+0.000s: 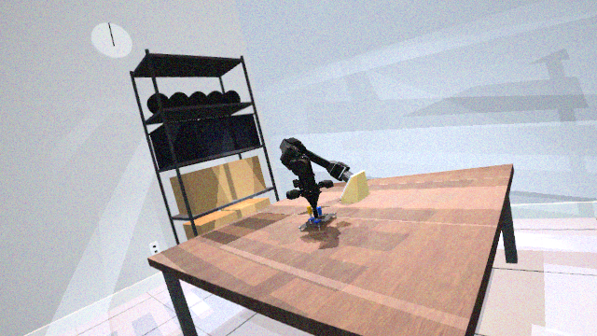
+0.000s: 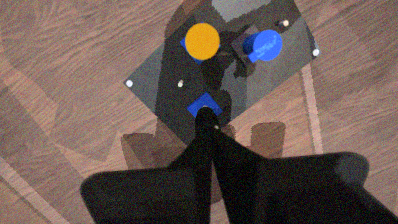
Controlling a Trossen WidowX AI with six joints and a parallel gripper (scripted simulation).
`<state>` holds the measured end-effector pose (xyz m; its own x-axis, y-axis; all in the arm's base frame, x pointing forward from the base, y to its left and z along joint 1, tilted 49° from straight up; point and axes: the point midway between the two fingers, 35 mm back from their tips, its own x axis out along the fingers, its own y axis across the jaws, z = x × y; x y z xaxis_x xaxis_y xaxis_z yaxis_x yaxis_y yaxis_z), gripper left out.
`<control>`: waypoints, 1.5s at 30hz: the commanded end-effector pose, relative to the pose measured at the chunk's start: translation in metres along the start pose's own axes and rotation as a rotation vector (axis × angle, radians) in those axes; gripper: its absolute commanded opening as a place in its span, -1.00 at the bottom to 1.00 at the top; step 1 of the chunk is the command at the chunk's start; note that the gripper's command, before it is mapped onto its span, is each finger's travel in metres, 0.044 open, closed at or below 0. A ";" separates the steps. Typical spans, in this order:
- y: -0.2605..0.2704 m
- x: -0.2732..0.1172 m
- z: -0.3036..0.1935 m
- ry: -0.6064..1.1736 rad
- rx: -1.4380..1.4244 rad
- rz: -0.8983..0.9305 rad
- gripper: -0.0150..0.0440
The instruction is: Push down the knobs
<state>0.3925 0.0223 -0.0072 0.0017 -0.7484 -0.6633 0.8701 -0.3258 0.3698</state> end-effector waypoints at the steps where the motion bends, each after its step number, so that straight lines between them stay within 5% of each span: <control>1: 0.002 0.004 0.001 -0.002 0.007 -0.002 -0.49; 45: 0.002 0.011 0.001 -0.002 0.007 -0.002 -0.49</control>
<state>0.3919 0.0215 -0.0086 0.0094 -0.7471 -0.6647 0.8733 -0.3177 0.3694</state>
